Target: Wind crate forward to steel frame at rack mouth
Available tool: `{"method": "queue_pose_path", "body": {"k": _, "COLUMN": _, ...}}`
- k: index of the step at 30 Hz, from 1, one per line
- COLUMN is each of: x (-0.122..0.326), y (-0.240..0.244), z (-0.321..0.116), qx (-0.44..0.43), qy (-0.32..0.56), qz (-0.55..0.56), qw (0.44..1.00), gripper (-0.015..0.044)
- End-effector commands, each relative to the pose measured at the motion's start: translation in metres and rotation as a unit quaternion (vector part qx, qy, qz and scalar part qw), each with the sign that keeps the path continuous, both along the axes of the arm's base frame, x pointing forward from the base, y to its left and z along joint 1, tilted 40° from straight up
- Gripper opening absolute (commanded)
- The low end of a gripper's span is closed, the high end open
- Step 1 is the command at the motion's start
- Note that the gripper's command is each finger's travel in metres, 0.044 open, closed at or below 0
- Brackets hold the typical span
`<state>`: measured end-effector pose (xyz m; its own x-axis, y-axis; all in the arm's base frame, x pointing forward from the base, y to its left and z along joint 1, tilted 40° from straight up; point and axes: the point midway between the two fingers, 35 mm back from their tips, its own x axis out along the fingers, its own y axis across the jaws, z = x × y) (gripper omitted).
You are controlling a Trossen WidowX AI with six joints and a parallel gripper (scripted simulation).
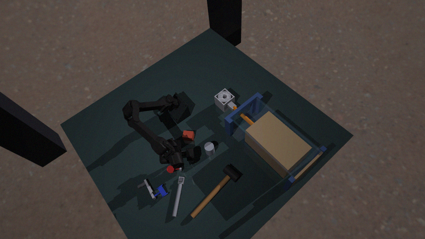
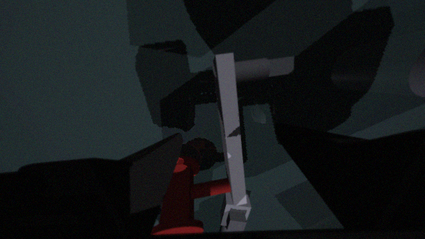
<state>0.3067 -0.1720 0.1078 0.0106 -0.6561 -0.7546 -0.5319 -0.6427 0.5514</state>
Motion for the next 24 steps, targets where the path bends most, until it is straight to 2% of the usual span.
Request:
{"method": "queue_pose_path", "body": {"k": 1, "x": -0.0002, "y": -0.0018, "z": -0.0052, "qx": 0.002, "qy": 0.002, "qz": 0.002, "qw": 1.0, "gripper": 0.044}}
{"method": "queue_pose_path", "body": {"k": 15, "x": -0.0001, "y": -0.0009, "z": -0.0011, "qx": 0.0, "qy": 0.0, "qz": 0.0, "qw": 1.0, "gripper": 0.0072}}
{"method": "queue_pose_path", "body": {"k": 24, "x": -0.0001, "y": -0.0009, "z": -0.0011, "qx": 0.0, "qy": 0.0, "qz": 0.0, "qw": 1.0, "gripper": 0.0012}}
